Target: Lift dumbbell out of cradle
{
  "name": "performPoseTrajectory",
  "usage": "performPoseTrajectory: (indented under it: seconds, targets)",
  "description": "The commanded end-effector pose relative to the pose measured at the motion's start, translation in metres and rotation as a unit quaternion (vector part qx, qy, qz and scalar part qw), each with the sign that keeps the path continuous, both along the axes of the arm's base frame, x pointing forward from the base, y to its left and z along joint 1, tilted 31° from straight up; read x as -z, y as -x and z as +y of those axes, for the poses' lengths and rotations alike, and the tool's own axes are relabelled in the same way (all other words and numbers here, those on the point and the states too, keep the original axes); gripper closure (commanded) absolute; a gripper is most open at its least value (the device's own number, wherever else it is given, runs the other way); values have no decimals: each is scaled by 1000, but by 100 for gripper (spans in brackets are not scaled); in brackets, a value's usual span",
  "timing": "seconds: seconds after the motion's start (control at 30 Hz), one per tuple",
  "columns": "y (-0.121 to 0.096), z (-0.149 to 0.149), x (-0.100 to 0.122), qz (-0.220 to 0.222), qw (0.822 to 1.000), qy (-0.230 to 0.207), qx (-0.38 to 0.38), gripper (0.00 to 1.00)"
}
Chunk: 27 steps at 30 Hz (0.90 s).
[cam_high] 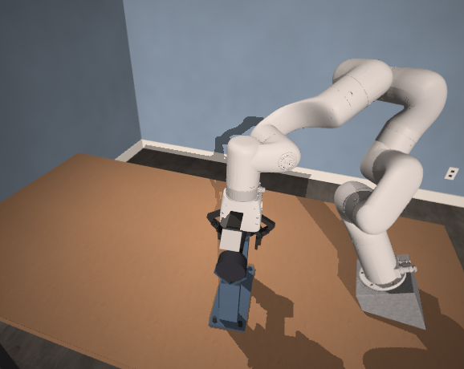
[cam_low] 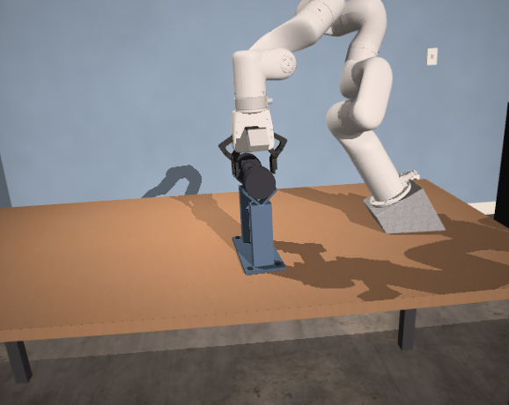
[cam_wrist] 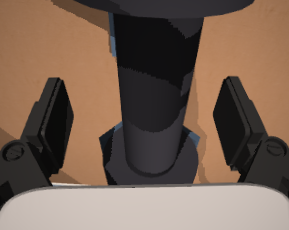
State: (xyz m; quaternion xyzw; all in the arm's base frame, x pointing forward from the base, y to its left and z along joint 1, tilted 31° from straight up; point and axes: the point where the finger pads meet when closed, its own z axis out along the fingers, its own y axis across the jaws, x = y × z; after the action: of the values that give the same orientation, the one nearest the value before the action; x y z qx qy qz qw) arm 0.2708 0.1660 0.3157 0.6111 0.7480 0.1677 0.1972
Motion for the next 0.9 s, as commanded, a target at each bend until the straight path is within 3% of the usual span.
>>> performPoseTrajectory:
  seconds: [0.0,0.4,0.43,0.87]
  targets:
    - [-8,3,4,-5,1000,-3,-1,0]
    - [-8,3,4,-5,1000,-3,-1,0]
    - [-8,3,4,-5,1000,-3,-1,100]
    - [-8,3,4,-5,1000,-3,-1,100]
